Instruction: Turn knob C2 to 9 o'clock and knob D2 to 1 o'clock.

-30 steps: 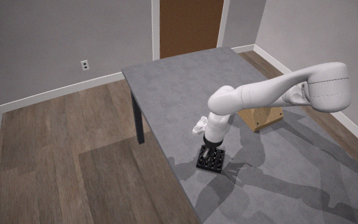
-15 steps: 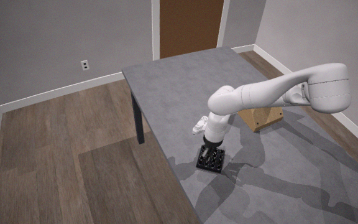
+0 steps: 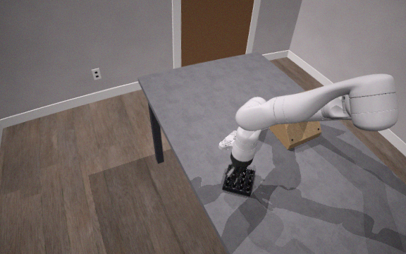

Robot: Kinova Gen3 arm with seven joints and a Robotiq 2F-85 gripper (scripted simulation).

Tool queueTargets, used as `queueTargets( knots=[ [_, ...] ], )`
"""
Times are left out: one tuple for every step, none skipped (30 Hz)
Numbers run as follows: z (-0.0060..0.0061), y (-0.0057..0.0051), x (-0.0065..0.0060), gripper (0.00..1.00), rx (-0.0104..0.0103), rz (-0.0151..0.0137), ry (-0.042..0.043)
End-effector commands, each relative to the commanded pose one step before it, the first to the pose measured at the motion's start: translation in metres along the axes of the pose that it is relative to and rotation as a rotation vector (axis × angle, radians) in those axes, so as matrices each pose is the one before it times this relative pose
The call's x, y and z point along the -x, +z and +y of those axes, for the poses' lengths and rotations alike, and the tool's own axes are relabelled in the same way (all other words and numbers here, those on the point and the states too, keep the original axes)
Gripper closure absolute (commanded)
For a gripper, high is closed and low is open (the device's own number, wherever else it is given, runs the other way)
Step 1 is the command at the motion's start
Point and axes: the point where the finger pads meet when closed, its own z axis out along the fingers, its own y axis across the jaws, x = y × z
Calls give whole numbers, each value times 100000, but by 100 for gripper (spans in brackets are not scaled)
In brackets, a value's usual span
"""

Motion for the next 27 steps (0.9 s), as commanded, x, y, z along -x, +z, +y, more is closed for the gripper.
queueTargets(
  knots=[
    [-1,17,-6,92,102,93,2867],
    [0,0,0,92,0,0,1610],
    [0,0,0,92,0,0,1646],
    [0,0,0,92,0,0,1680],
    [0,0,0,92,0,0,1711],
    [0,0,0,92,0,0,1740],
    [0,0,0,92,0,0,1767],
    [0,0,0,92,0,0,1791],
    [0,0,0,92,0,0,1812],
    [0,0,0,92,0,0,1831],
    [0,0,0,92,0,0,1847],
    [0,0,0,92,0,0,1861],
    [0,0,0,92,0,0,1872],
    [0,0,0,92,0,0,0],
    [0,0,0,92,0,0,0],
    [0,0,0,92,0,0,1880],
    [0,0,0,92,0,0,1885],
    [0,0,0,92,0,0,1887],
    [0,0,0,92,0,0,1887],
    [0,0,0,92,0,0,1884],
    [0,0,0,92,0,0,1878],
    [0,0,0,92,0,0,1869],
    [0,0,0,92,0,0,1858],
    [0,0,0,92,0,0,1843],
    [0,0,0,92,0,0,1827],
    [0,0,0,92,0,0,1807],
    [0,0,0,92,0,0,1785]
  ],
)
